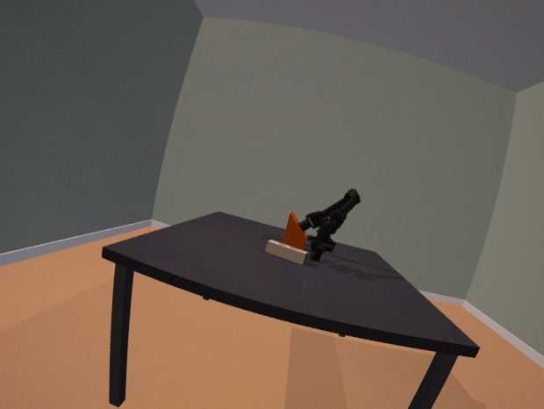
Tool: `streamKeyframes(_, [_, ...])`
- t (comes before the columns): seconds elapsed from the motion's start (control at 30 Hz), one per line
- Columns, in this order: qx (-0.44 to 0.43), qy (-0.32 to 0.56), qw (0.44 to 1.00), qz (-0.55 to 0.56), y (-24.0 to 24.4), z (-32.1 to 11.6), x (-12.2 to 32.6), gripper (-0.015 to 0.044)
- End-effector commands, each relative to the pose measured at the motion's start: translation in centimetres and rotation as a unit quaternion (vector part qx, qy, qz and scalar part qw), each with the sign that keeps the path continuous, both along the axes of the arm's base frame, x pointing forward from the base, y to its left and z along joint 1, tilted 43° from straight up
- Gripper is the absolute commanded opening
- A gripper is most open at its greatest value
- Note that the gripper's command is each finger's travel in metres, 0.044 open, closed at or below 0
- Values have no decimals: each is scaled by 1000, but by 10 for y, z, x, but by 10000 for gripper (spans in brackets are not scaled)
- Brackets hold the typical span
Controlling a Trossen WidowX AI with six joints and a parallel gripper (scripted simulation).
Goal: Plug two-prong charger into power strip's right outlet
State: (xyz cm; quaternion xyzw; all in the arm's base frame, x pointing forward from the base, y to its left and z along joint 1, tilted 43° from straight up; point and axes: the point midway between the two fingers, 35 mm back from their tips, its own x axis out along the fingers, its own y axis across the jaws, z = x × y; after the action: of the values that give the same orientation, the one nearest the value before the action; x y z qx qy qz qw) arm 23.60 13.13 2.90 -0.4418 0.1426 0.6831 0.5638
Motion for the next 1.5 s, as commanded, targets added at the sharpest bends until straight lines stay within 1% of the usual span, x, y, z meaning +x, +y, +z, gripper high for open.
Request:
streamKeyframes(0.0, [0,-1,1000,0,0,0,0,98])
streamKeyframes(0.1, [0,-1,1000,0,0,0,0,78])
streamKeyframes(0.2, [0,-1,1000,0,-3,3,1,0])
streamKeyframes(0.73, [-4,2,1000,-1,-43,37,-1,0])
streamKeyframes(0.93, [-4,18,1000,-19,-46,34,-1,0])
streamKeyframes(1.47, [-2,123,983,-134,-58,14,1,0])
